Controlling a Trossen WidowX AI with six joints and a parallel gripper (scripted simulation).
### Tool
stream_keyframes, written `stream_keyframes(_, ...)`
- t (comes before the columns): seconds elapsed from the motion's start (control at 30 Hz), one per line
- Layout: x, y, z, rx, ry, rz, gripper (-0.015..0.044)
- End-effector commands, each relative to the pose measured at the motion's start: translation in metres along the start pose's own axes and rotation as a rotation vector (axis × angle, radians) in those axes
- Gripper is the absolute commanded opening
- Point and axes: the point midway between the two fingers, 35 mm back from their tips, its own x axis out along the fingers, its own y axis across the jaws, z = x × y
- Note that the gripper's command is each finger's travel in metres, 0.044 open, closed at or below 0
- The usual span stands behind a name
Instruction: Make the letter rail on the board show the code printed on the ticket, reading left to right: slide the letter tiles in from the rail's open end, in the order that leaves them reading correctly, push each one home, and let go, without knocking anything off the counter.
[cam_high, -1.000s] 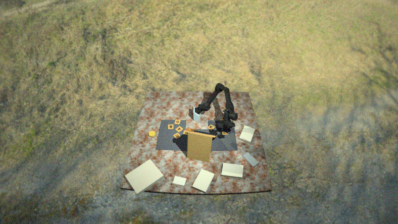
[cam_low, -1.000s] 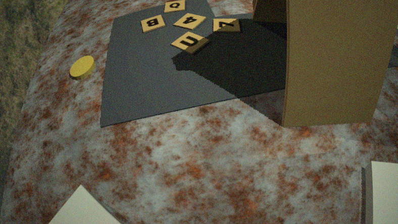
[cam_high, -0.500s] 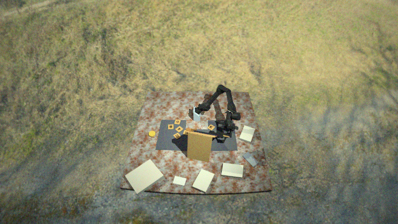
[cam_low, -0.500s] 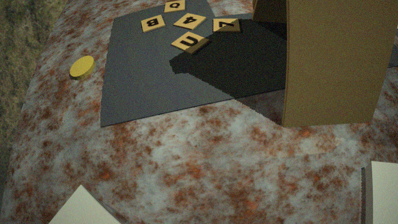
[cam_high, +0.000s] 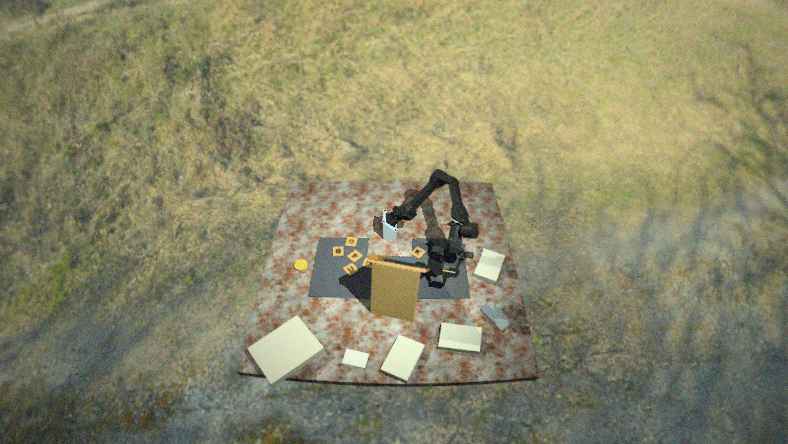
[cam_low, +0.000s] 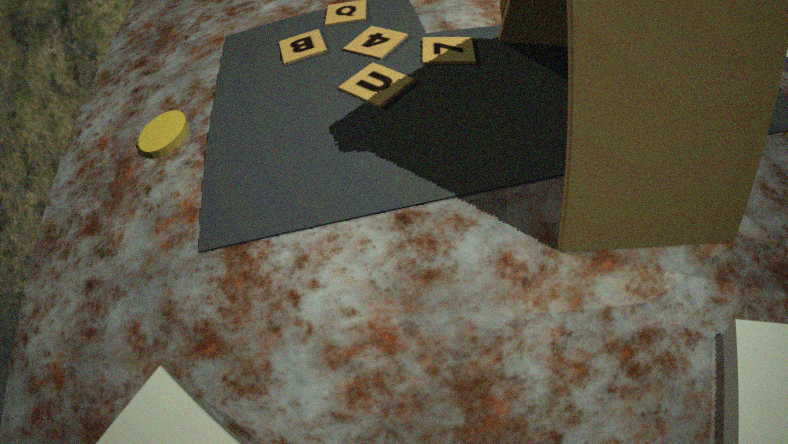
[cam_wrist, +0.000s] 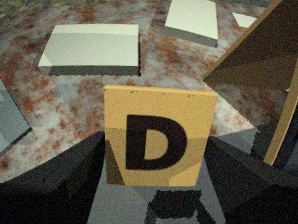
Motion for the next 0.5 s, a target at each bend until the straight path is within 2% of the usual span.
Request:
stream_keyframes(0.0, 0.0001, 0.0001, 0.001, 0.004, -0.005, 0.0, 0.0)
stream_keyframes(0.47, 0.0, -0.006, -0.0008, 0.004, -0.004, 0.0, 0.0)
